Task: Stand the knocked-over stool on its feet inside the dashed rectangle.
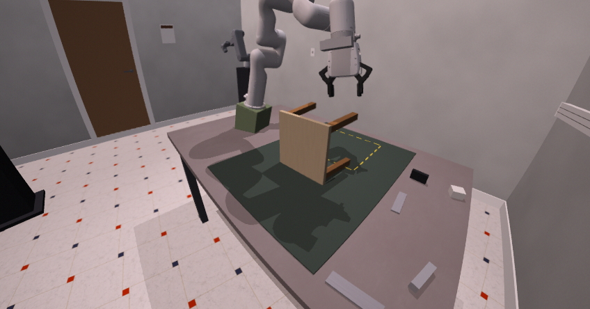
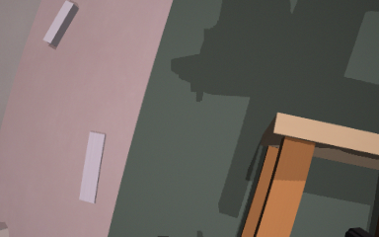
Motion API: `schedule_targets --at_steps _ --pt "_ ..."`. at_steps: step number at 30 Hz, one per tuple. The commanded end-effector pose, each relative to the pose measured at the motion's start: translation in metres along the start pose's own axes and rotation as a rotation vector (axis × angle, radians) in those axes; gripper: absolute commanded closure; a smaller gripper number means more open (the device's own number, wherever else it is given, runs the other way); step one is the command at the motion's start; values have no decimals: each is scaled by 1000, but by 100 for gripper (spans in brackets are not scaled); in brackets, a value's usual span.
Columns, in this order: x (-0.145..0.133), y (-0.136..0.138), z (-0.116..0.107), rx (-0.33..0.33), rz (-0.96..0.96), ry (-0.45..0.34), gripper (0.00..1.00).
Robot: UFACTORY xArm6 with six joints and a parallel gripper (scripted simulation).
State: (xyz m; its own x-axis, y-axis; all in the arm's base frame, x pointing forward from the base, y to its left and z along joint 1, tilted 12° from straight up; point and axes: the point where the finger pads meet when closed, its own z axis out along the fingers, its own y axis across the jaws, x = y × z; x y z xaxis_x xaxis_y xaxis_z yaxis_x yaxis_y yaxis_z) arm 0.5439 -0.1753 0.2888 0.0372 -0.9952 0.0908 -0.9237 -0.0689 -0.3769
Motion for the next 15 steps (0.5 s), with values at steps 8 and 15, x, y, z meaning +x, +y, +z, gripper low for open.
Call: schedule_targets --at_steps 8,15 --pt "16 110 19 -161 199 -94 0" --pt "15 116 19 -171 212 -101 0"
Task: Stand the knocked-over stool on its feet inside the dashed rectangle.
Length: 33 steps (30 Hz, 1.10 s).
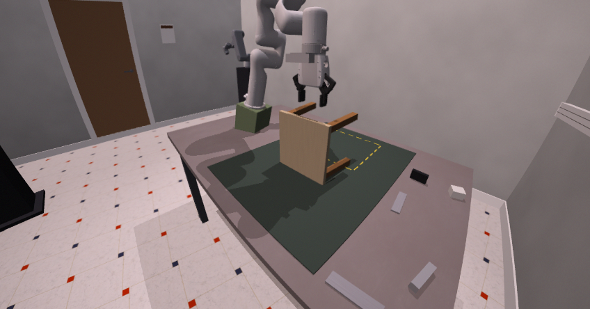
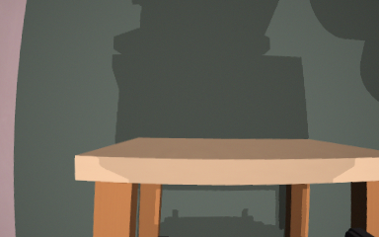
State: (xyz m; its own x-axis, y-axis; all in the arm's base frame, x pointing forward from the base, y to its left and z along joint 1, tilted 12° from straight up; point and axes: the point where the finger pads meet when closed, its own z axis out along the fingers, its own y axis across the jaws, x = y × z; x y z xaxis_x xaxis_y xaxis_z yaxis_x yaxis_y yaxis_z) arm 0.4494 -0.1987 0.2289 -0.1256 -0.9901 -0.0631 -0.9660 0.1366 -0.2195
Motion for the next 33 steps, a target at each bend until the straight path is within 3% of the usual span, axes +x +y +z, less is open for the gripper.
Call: schedule_targets --at_steps 1,3,4,16,25,32,33 --pt "2 5 -1 -4 10 -4 0" --pt "2 5 -1 -4 10 -4 0" --pt "2 5 -1 -4 10 -4 55" --pt "-1 3 0 33 -97 -27 55" --pt "-7 1 0 171 -448 -53 55" --pt "-5 2 -1 234 -618 -17 55" --pt "-4 3 -1 276 -719 -3 55"
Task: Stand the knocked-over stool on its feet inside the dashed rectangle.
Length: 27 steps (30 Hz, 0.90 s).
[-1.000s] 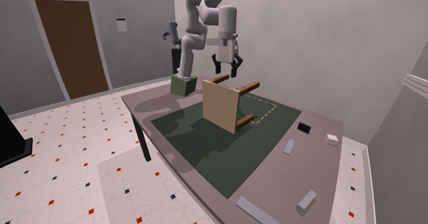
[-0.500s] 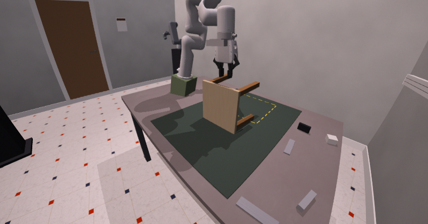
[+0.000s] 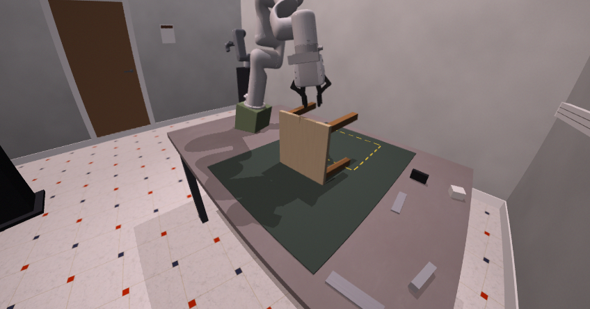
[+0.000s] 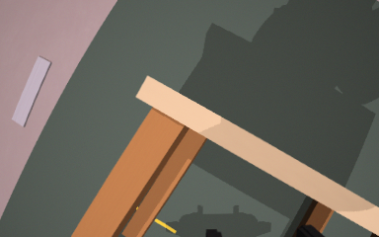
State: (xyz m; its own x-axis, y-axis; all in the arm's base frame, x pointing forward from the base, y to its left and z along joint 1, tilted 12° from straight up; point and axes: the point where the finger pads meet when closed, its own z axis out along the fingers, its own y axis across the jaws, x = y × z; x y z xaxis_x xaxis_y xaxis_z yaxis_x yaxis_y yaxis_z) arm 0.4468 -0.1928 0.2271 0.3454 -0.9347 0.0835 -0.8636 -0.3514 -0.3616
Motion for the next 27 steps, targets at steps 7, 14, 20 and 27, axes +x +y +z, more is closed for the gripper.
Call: schedule_targets --at_steps 7,14,20,27 --pt "9 14 -5 145 -451 108 55" --pt "16 35 -7 140 -699 209 55" --pt "18 45 -8 141 -884 282 55" --pt "20 52 -8 159 -1050 351 55"
